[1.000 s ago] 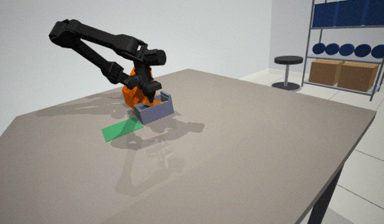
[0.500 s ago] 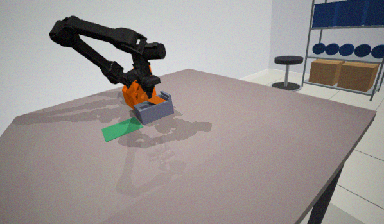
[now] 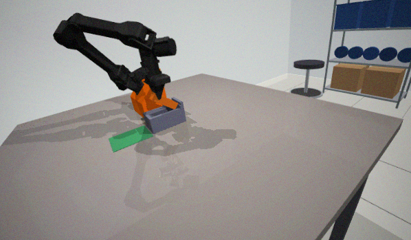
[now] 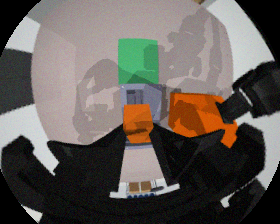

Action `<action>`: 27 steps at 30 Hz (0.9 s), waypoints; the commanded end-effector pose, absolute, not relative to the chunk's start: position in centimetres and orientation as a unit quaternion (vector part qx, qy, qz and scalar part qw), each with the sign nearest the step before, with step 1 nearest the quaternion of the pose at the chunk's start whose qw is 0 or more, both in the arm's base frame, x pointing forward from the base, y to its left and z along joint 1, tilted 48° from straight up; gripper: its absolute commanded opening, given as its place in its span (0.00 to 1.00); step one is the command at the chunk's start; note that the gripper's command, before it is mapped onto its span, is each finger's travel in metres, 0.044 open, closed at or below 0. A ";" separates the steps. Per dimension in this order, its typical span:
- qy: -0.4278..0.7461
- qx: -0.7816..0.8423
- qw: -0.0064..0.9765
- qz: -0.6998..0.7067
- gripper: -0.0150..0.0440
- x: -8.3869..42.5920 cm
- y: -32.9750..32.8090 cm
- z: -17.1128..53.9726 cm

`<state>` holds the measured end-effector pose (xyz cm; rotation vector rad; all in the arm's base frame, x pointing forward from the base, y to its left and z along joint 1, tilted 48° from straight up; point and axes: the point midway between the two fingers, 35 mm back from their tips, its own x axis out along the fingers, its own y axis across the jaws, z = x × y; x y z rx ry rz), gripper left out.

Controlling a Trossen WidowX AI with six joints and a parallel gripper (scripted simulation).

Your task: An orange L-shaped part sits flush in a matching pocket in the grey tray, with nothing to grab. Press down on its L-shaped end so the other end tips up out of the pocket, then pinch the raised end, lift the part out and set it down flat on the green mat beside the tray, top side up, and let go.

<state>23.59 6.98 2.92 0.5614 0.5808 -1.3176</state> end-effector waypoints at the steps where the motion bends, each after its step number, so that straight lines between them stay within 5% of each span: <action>1: 0.262 0.257 0.715 -0.594 0.25 23.5 7.6 3.4; 27: 0.263 0.257 0.715 -0.595 0.25 23.2 7.7 6.1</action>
